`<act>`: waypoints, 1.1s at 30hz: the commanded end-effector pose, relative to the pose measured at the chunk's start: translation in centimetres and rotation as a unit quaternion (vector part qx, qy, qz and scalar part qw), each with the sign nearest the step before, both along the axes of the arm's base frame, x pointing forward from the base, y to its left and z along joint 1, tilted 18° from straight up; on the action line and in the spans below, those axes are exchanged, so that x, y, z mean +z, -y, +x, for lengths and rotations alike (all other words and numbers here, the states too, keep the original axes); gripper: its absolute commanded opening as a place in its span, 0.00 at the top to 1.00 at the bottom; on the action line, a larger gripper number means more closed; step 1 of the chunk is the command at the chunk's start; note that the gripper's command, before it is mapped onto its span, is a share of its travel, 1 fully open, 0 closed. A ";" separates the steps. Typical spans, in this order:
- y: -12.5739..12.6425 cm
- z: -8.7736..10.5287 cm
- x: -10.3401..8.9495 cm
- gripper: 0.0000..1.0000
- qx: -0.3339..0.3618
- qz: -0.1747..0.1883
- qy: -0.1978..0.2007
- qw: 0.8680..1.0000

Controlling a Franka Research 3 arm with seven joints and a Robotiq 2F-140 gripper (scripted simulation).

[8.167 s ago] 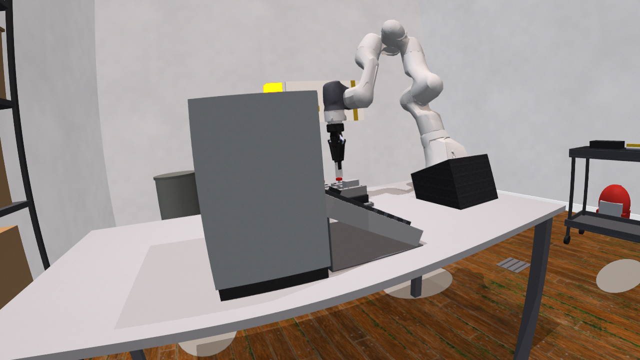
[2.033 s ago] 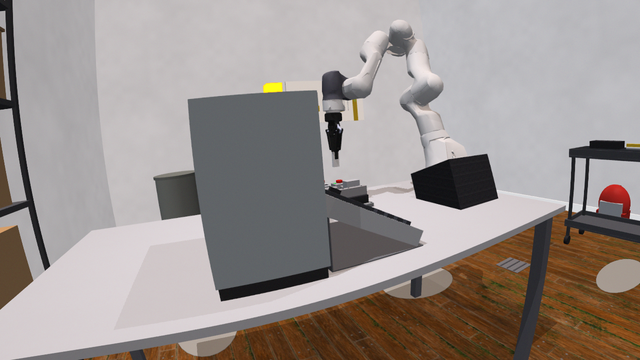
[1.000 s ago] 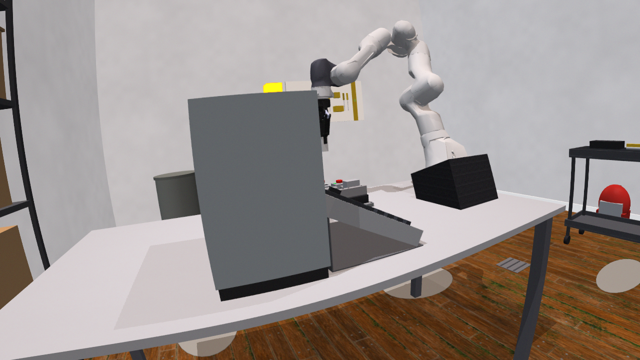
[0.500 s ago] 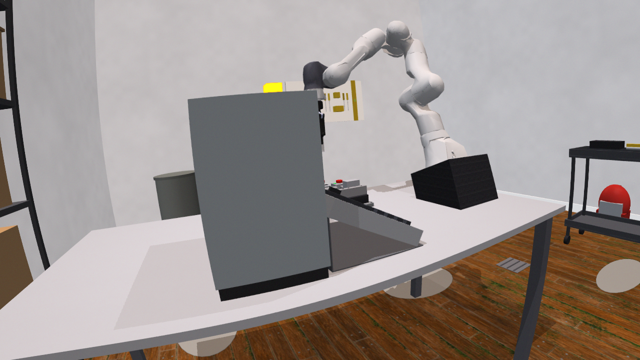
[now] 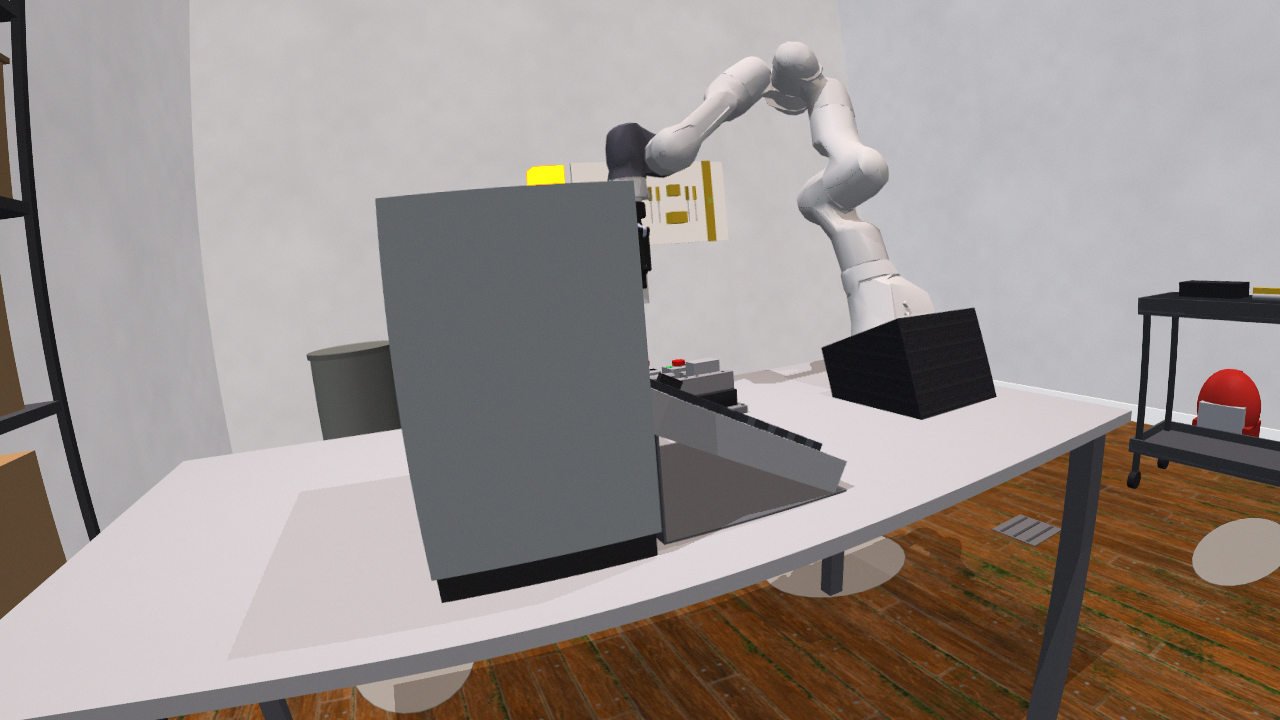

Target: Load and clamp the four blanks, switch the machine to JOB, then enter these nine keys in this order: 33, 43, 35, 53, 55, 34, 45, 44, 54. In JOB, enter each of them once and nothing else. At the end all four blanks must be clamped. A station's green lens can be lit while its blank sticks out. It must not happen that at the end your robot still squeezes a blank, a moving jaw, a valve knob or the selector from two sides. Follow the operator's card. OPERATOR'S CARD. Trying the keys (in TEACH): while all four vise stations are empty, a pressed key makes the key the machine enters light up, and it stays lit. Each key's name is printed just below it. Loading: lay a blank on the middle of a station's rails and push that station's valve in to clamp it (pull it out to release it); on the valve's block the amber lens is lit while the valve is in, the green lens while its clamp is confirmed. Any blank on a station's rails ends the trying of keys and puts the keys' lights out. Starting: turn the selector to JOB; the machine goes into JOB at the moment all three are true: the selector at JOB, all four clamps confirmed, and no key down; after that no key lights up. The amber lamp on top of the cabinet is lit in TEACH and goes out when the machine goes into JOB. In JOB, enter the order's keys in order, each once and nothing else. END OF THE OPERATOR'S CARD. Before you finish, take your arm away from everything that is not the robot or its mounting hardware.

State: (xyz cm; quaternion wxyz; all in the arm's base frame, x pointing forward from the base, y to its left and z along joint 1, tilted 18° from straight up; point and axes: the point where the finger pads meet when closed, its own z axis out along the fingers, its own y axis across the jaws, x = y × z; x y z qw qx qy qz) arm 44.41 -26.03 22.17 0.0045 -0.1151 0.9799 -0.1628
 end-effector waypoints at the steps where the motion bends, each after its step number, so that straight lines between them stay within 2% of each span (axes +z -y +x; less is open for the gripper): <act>1: 0.0 -0.1 -0.1 0.60 0.005 0.001 -0.004 1.000; 18: 0.2 0.0 -0.8 0.60 0.004 0.002 -0.004 1.000; 25: 1.0 0.1 -3.1 0.60 0.004 0.002 -0.004 1.000; 33: 2.3 0.3 -7.0 0.60 0.004 0.002 -0.004 1.000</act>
